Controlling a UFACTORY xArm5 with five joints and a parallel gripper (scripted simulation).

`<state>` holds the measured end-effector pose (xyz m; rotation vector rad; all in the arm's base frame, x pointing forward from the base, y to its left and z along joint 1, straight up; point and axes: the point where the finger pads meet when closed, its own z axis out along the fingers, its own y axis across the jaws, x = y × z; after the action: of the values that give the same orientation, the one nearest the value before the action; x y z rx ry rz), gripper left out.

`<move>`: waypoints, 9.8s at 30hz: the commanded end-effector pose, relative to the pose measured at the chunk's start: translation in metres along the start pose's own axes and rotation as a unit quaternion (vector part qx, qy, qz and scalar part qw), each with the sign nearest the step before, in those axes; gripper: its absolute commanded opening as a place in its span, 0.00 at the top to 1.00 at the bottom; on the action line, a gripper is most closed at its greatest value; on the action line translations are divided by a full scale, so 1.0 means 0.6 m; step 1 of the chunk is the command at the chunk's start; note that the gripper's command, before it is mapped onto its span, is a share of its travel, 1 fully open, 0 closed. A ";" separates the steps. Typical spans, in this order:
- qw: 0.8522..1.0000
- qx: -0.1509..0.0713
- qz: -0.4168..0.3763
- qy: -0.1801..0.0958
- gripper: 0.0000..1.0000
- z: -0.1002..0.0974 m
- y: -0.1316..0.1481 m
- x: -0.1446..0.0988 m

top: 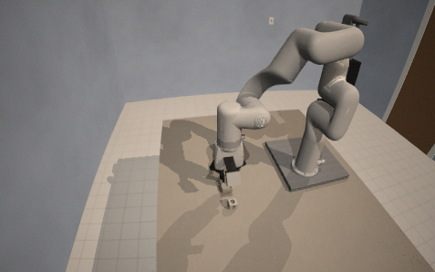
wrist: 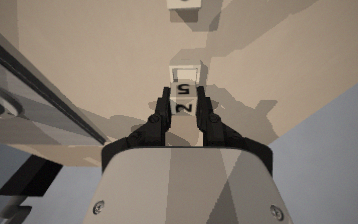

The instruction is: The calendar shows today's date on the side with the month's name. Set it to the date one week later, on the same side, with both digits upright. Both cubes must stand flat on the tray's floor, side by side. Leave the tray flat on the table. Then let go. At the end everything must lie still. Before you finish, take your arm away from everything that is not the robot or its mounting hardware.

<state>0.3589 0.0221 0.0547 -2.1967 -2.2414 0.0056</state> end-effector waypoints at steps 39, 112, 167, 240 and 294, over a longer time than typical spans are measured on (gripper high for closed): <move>1.000 -0.002 0.000 0.000 0.73 0.031 0.002 0.000; 1.000 -0.002 0.000 0.000 0.73 0.037 0.002 0.000; 1.000 -0.002 0.000 0.000 0.73 0.037 0.002 0.000; 1.000 -0.002 0.000 0.000 0.73 0.054 0.002 0.000; 1.000 -0.002 0.000 0.000 0.73 0.054 0.002 0.000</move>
<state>0.3585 0.0219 0.0211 -2.1969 -2.2414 0.0054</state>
